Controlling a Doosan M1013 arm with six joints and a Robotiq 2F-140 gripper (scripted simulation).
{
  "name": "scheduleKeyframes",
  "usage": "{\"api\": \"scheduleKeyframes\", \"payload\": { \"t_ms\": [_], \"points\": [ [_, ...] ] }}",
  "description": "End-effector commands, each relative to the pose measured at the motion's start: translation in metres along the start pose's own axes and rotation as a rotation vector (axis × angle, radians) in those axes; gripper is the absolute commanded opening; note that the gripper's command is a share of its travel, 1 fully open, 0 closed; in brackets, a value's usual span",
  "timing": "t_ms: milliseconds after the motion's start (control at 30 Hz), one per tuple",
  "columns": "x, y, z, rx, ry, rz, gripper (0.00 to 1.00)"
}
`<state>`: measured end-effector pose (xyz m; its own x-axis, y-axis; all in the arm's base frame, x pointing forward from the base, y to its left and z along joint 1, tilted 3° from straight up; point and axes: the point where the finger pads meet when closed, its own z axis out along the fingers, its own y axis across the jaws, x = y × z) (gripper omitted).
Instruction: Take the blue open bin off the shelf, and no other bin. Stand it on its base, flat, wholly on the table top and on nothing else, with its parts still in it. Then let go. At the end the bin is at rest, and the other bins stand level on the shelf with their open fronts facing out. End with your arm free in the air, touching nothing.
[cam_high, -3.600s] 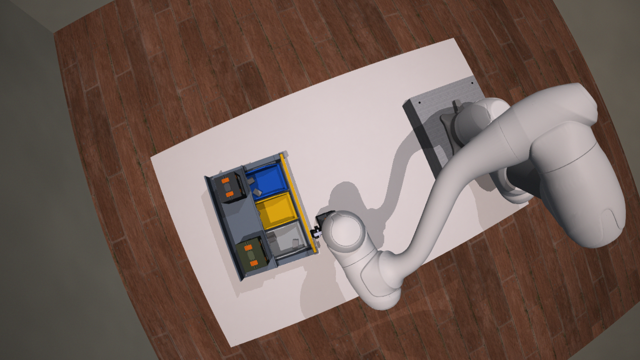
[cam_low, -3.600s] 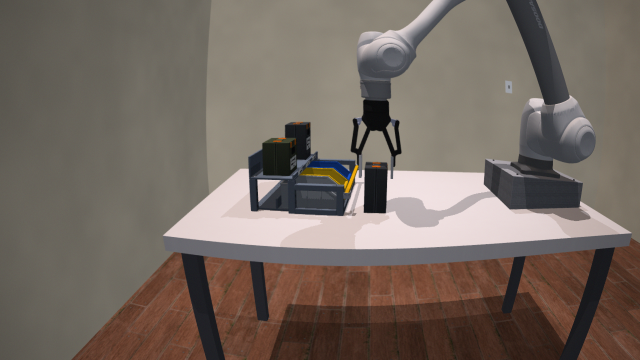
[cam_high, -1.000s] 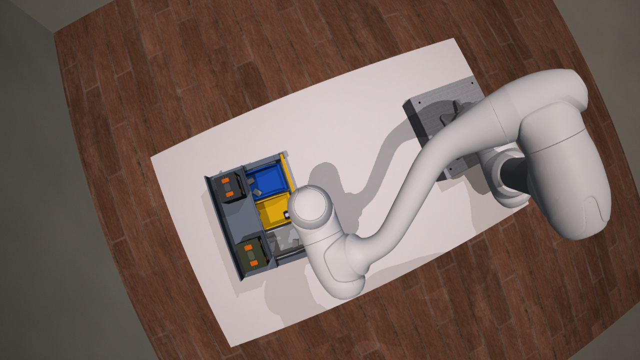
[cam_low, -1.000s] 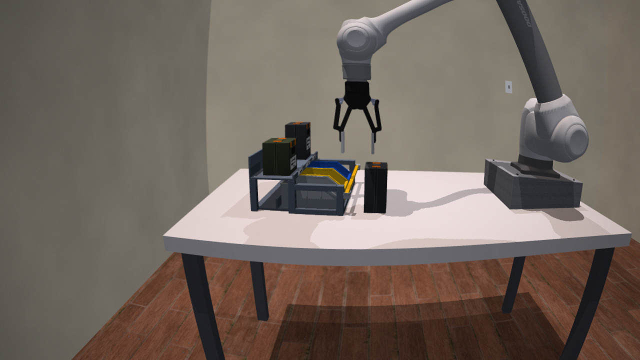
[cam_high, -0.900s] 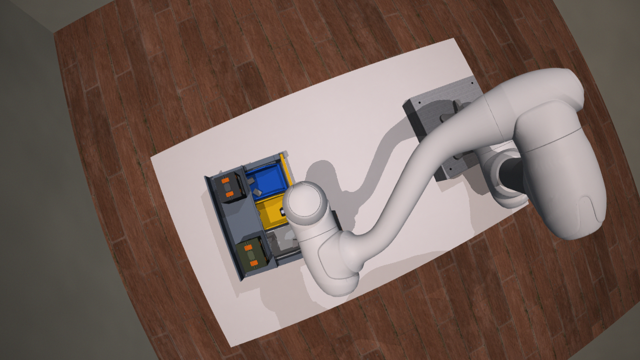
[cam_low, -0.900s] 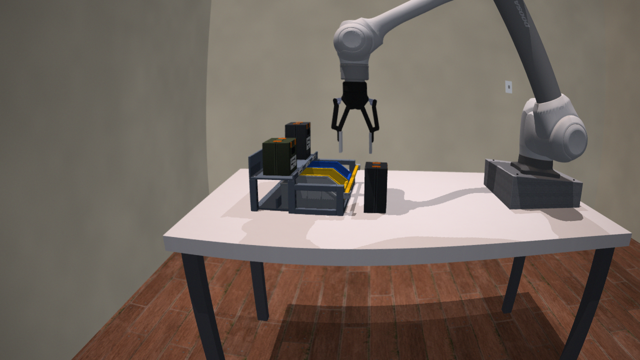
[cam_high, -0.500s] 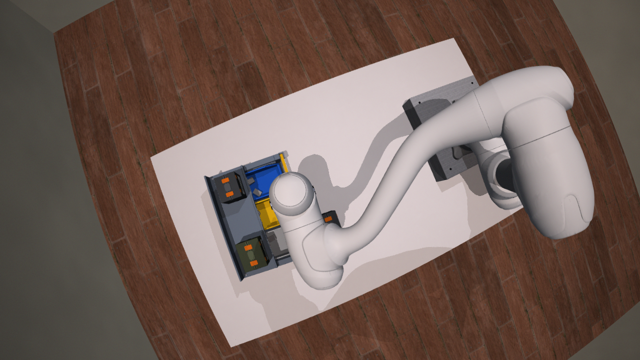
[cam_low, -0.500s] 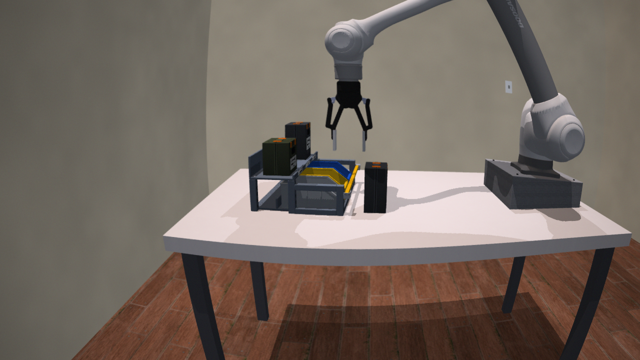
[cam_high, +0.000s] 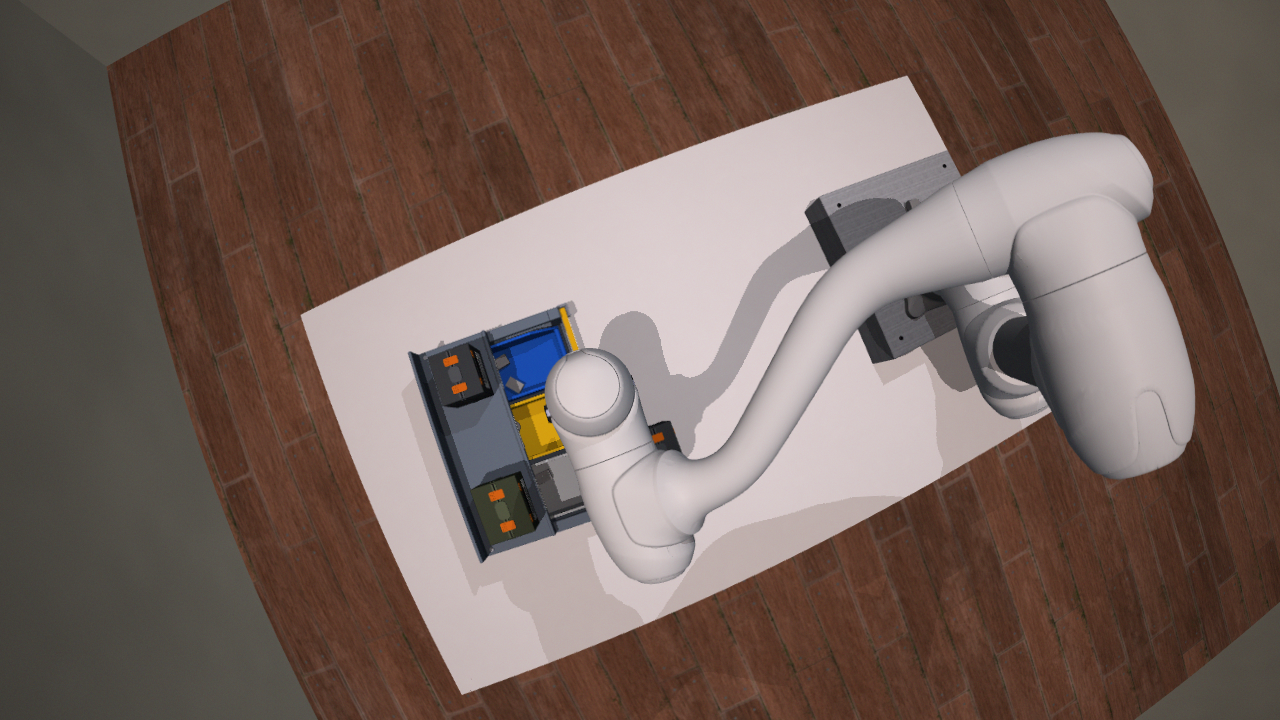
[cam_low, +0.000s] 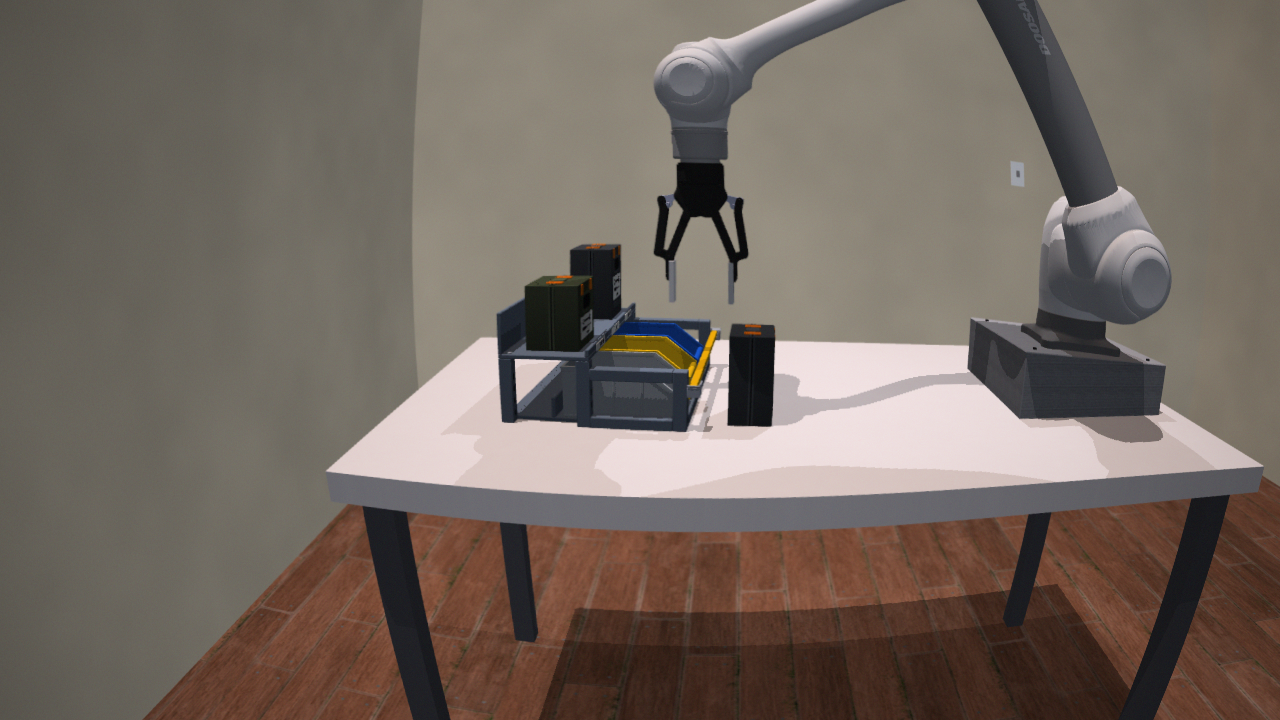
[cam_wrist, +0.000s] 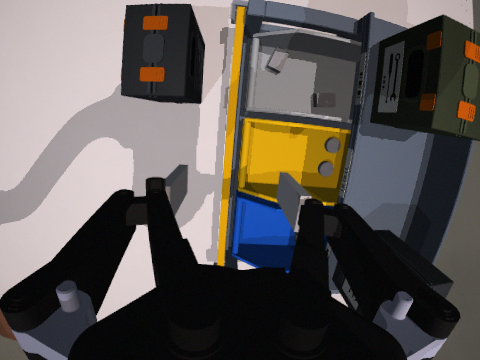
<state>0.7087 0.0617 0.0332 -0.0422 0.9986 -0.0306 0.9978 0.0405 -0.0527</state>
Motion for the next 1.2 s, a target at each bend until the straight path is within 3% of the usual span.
{"api": "scheduleKeyframes", "payload": {
  "t_ms": [0, 1167],
  "points": [
    [0.0001, 0.0000, -0.0002, 0.000, 0.000, 0.000, 0.57],
    [0.0063, -0.0043, -0.0003, 0.000, 0.000, 0.000, 0.57]
  ]
}}
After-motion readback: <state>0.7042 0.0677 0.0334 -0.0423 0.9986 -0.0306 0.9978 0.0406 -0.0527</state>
